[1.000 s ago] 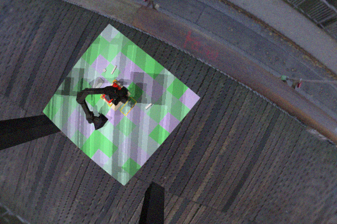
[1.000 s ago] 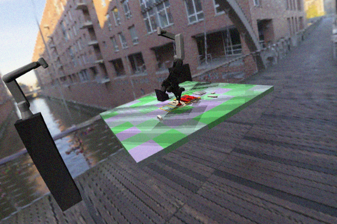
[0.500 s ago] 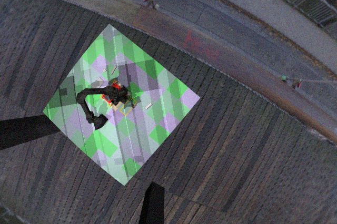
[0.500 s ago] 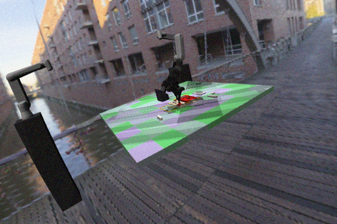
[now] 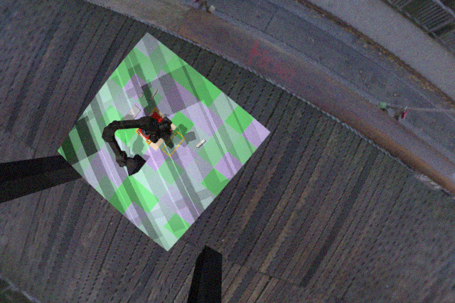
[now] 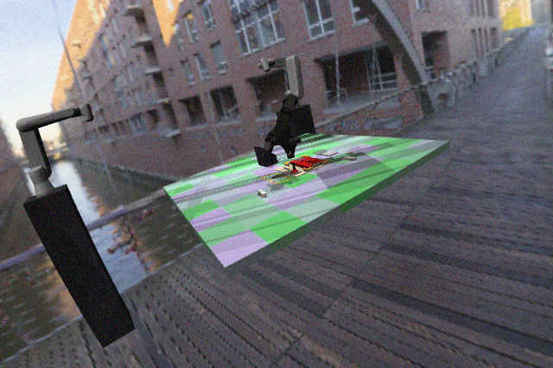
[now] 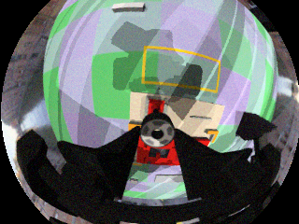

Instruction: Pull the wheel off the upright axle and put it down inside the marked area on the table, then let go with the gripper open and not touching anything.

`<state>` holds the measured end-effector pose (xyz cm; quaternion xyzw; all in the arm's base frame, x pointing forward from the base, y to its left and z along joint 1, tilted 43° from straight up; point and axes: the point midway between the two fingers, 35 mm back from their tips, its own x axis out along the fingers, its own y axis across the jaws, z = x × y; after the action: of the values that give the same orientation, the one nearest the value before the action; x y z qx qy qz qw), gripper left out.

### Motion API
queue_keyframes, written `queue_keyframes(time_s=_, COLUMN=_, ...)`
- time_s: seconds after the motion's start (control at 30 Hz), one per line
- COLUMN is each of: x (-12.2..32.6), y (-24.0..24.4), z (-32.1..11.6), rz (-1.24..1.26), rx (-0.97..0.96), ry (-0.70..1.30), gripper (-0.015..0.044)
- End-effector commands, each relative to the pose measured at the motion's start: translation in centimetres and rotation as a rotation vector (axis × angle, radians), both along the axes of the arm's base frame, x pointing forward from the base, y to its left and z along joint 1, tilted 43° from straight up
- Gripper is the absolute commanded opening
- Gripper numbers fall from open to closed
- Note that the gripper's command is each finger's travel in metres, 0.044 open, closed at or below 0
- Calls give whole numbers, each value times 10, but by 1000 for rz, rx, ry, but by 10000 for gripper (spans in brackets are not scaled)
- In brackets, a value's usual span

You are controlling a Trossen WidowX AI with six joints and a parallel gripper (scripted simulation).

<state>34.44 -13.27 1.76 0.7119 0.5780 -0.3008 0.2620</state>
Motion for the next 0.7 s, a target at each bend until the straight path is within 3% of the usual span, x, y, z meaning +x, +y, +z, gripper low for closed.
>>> queue_keyframes(time_s=0.0, x=-7, y=-6, z=-9, rz=6, rx=-3, ry=4, gripper=0)
queue_keyframes(time_s=0.67, x=-71, y=-59, z=-59, rz=14, rx=-8, ry=6, gripper=0)
